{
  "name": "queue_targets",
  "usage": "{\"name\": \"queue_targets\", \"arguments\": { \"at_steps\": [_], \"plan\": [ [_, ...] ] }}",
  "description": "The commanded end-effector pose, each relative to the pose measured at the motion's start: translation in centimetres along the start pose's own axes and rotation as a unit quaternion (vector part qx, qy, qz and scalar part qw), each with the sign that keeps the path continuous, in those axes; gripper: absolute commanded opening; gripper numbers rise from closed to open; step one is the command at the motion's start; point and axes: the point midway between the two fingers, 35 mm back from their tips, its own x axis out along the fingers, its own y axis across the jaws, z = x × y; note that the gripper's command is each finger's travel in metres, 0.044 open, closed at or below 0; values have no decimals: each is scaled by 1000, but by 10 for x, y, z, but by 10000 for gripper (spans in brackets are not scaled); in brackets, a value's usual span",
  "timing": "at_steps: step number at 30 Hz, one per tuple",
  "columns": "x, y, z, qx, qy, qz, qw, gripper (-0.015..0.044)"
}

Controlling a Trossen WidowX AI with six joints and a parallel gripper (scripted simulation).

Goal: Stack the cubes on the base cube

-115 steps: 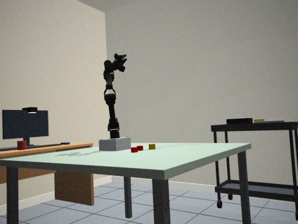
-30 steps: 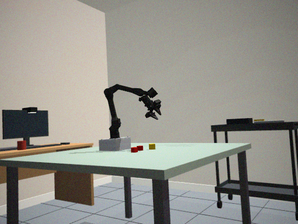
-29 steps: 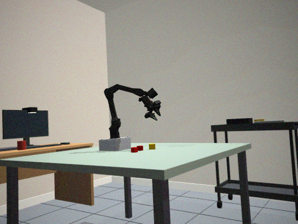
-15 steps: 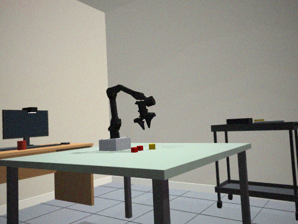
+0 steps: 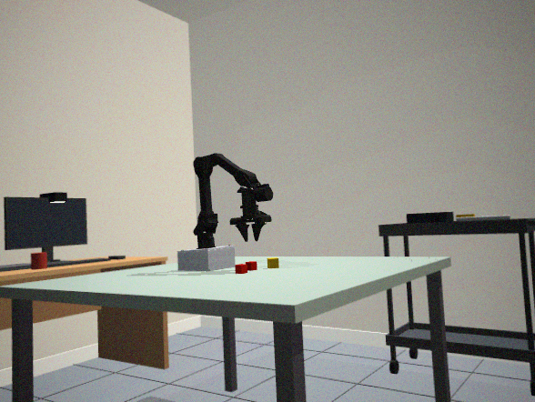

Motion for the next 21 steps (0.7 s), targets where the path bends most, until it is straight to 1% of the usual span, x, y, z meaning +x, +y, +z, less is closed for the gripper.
{"name": "queue_targets", "arguments": {
  "at_steps": [1,3,7,12,21],
  "plan": [
    [36,5,-1,-1,-2,11,1000,265],
    [49,6,-1,-1,-2,11,1000,265],
    [51,6,-1,-1,-2,11,1000,265],
    [65,7,-1,-1,-2,11,1000,265],
    [75,7,-1,-1,-2,11,1000,265]
  ]
}}
